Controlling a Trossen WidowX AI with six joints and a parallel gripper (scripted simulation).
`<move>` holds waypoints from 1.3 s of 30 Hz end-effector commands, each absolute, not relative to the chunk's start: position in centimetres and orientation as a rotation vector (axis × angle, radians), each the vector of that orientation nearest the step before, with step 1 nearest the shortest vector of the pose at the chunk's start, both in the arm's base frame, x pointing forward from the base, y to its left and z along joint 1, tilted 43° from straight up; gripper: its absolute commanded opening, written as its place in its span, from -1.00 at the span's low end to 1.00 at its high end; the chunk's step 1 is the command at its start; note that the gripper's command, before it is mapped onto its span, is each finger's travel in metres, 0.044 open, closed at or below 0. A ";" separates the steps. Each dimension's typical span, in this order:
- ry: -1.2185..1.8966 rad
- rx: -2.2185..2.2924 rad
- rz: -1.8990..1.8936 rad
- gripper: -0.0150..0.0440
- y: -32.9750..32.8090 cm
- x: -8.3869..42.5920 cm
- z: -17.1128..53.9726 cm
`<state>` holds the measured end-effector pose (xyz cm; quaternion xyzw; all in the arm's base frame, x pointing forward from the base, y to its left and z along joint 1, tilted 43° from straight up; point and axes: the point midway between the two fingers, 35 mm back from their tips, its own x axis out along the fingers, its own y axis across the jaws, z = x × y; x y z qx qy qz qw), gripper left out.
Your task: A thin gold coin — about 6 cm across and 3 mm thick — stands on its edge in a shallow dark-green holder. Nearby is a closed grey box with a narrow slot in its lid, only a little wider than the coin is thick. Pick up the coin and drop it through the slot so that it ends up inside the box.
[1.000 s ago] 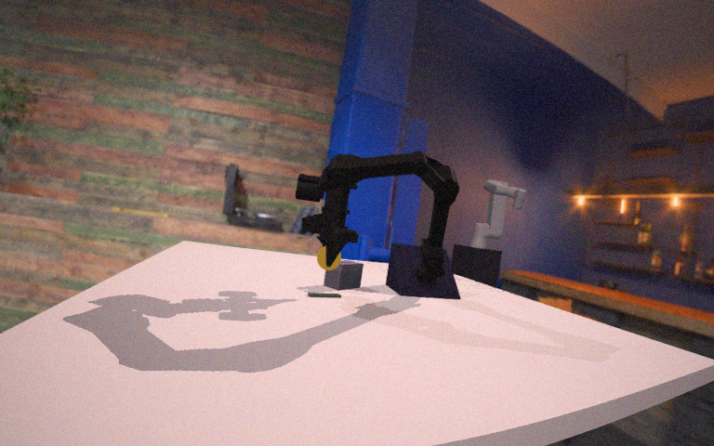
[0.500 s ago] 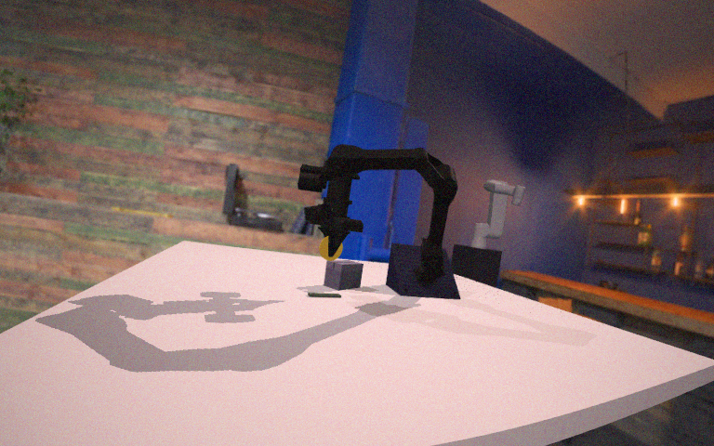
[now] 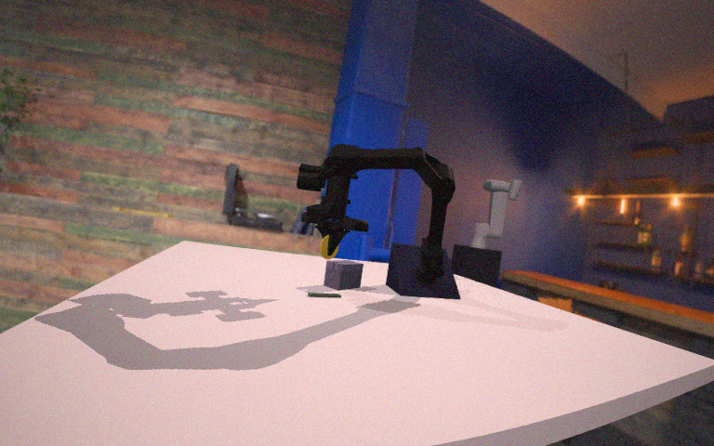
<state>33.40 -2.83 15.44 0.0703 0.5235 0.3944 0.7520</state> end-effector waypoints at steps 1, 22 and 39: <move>1.134 0.131 0.873 -0.49 -3.0 33.4 15.4; 1.144 0.123 0.862 -0.49 -6.4 31.1 12.1; 1.147 0.122 0.862 -0.49 -8.9 28.4 9.4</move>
